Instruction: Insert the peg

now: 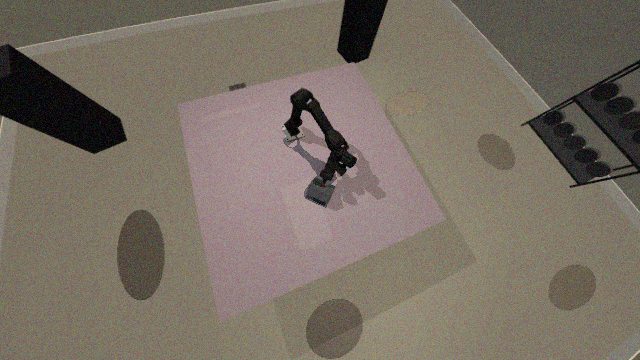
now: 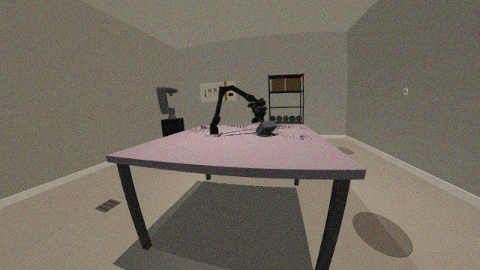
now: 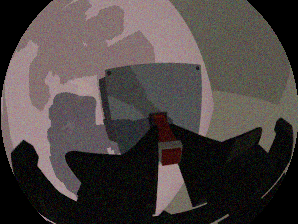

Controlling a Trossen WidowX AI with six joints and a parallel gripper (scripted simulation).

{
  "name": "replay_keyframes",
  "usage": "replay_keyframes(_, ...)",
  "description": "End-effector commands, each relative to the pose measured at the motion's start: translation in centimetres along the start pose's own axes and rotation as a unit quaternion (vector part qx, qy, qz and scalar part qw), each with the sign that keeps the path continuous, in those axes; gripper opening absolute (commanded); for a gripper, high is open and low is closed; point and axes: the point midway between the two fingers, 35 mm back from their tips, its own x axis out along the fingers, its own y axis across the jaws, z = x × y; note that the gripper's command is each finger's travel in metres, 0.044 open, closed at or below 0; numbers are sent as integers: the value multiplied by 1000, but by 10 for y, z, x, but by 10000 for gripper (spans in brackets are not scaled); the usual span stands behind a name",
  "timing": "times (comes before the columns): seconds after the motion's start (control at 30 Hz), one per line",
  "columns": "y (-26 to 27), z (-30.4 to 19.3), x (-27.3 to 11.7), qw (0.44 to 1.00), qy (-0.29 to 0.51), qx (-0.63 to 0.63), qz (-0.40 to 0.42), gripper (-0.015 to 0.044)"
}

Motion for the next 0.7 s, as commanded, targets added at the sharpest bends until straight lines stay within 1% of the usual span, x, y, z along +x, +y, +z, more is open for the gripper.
replay_keyframes(0.0,1,0,3,1000,0,-2,1,0)
replay_keyframes(0.67,1,0,8,1000,0,0,0,0)
